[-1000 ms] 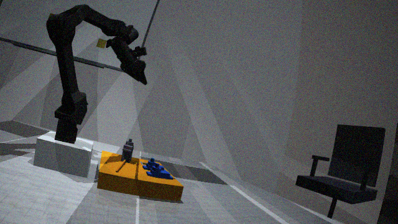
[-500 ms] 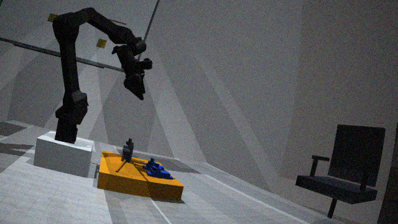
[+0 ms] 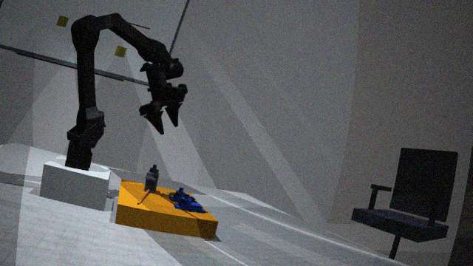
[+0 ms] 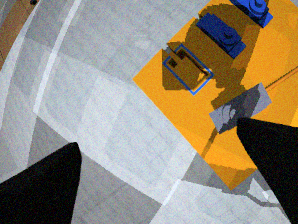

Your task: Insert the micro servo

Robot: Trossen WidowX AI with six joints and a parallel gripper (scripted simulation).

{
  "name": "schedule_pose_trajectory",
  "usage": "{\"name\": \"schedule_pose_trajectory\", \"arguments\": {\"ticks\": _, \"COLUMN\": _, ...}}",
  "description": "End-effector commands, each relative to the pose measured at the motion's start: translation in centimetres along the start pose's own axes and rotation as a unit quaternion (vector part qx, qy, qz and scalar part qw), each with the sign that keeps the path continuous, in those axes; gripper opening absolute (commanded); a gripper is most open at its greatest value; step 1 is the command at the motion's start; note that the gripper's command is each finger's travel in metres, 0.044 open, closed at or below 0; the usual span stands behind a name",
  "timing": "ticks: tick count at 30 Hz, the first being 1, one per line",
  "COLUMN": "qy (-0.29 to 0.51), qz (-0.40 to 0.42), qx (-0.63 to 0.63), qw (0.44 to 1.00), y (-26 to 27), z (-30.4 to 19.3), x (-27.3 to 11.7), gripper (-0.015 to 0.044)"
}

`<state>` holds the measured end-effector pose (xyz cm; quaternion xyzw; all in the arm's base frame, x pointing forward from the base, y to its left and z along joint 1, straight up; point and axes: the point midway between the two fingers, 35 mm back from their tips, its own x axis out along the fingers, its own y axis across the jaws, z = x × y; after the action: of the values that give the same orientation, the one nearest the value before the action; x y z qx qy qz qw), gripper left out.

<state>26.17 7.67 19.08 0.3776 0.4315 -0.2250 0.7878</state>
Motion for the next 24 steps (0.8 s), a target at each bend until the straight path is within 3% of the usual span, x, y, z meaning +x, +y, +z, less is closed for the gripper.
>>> {"name": "schedule_pose_trajectory", "arguments": {"ticks": 1, "qy": 0.013, "qz": -0.027, "qx": 0.051, "qw": 0.998, "y": -0.9, "z": 0.0, "x": 1.0, "gripper": 0.044}}
{"name": "schedule_pose_trajectory", "arguments": {"ticks": 13, "qy": 0.036, "qz": -0.11, "qx": 0.22, "qw": 0.969, "y": -3.9, "z": 0.4, "x": 3.7, "gripper": 0.044}}
{"name": "schedule_pose_trajectory", "arguments": {"ticks": 24, "qy": 0.043, "qz": -0.188, "qx": 0.374, "qw": 0.907, "y": -6.9, "z": 0.4, "x": 5.5, "gripper": 0.044}}
